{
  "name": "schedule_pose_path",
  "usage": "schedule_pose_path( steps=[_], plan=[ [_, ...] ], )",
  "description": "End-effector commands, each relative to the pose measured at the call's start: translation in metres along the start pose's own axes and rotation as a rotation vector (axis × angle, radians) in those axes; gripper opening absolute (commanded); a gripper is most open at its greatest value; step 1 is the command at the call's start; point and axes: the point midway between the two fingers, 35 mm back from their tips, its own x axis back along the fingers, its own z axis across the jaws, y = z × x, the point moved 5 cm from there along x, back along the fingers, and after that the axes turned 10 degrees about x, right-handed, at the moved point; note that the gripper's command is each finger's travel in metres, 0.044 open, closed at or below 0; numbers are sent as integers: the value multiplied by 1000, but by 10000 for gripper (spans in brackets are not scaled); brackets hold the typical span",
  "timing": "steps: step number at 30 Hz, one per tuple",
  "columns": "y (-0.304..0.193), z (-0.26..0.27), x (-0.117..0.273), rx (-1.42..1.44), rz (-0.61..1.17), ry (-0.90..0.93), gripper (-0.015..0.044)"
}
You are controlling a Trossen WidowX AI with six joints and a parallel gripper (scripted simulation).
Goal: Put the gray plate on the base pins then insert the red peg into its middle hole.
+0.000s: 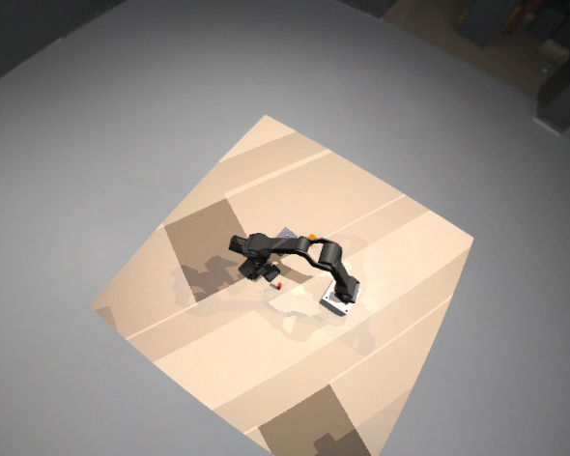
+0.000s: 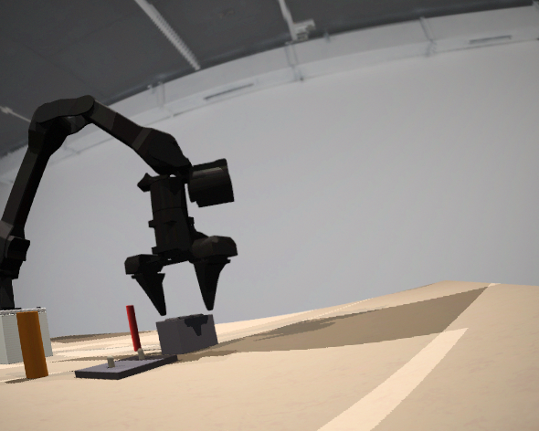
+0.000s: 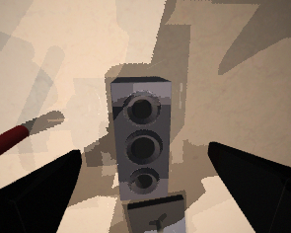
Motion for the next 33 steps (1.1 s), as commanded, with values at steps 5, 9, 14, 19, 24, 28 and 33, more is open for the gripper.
schedule_pose_path(
  steps=[5, 9, 14, 19, 24, 28, 33],
  plan=[
    [0, 1, -14, -3, -3, 8, 440],
    [0, 1, -21, -3, -3, 8, 440],
    [0, 1, -29, -1, -2, 7, 440],
    [-1, 2, -37, 1, -1, 6, 440],
    [-1, 2, -45, 2, -1, 5, 440],
    [-1, 3, -51, 4, 0, 5, 440],
    [-1, 3, -51, 4, 0, 5, 335]
  ],
)
